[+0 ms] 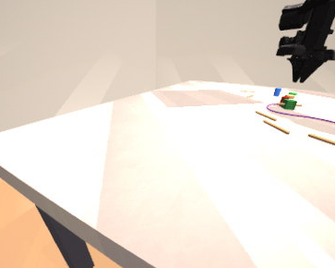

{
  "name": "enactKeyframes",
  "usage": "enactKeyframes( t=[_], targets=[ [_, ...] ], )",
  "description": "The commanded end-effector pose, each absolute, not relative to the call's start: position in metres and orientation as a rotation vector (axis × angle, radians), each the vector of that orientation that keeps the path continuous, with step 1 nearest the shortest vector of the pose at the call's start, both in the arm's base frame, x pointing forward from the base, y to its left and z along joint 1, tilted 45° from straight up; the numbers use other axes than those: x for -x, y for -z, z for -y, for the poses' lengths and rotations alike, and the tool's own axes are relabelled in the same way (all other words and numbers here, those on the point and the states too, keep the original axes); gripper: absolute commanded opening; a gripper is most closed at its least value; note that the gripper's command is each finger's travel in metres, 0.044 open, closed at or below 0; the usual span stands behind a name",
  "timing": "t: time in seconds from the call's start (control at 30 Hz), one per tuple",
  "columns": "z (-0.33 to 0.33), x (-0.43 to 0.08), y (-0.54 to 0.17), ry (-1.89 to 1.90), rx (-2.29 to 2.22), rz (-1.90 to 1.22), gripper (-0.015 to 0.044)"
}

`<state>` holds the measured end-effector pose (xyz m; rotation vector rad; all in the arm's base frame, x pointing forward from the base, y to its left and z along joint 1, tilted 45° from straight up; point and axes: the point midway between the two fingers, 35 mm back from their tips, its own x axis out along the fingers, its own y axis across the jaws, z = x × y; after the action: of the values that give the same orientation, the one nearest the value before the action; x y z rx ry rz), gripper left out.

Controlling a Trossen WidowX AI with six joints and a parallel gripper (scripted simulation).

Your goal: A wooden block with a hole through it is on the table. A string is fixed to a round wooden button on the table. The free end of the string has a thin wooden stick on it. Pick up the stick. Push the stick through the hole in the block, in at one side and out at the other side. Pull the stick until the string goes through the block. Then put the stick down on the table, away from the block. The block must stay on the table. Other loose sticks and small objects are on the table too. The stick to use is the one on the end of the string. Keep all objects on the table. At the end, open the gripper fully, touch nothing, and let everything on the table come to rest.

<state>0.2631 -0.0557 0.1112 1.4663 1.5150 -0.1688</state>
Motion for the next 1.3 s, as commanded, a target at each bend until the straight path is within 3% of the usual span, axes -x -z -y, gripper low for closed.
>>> enactKeyframes(
  t=[0.0,0.27,1.27],
  targets=[
    [0.0542,-0.2437,-0.1068,-0.397,-0.801,-1.364,0.0121],
    [0.0536,-0.2393,-0.1055,-0.612,-0.517,-1.253,0.0121],
    [0.0483,-0.2421,-0.0989,-0.614,-0.511,-1.252,0.0121]
  ],
)
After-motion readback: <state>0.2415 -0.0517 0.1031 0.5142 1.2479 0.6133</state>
